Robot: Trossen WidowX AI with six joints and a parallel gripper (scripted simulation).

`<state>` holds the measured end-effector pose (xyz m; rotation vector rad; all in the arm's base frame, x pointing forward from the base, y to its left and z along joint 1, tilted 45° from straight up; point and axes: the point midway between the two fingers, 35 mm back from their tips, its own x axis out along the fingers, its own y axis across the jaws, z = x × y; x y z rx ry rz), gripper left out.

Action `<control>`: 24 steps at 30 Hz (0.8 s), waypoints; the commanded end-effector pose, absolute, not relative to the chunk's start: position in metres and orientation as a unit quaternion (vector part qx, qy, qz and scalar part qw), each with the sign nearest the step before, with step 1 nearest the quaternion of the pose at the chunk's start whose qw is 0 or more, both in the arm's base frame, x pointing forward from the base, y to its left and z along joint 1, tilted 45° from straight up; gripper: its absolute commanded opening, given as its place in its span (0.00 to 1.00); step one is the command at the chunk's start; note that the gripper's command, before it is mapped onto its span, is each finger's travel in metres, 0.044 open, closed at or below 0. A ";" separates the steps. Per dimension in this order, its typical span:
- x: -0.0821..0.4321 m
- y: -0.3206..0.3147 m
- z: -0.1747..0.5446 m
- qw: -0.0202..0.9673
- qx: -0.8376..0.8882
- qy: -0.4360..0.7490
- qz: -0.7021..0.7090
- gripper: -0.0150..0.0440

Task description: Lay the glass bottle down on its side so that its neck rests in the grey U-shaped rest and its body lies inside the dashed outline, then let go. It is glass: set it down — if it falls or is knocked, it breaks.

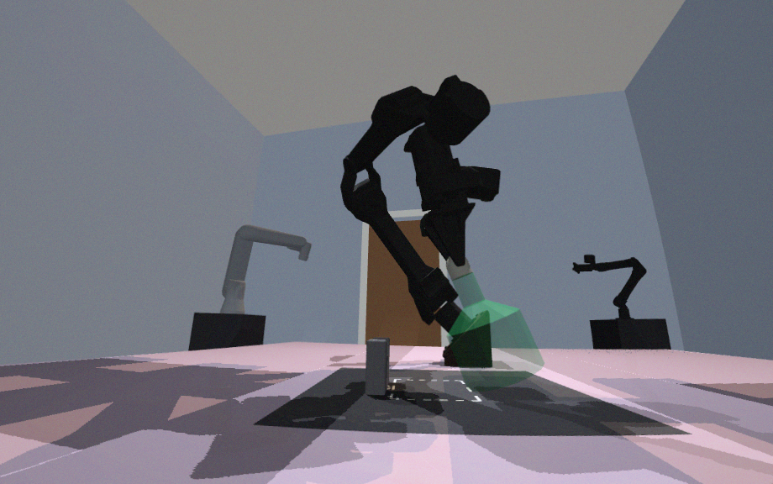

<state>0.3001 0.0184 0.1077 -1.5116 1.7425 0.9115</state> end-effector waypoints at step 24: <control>0.299 -0.004 0.124 0.335 -0.569 0.657 0.363 0.46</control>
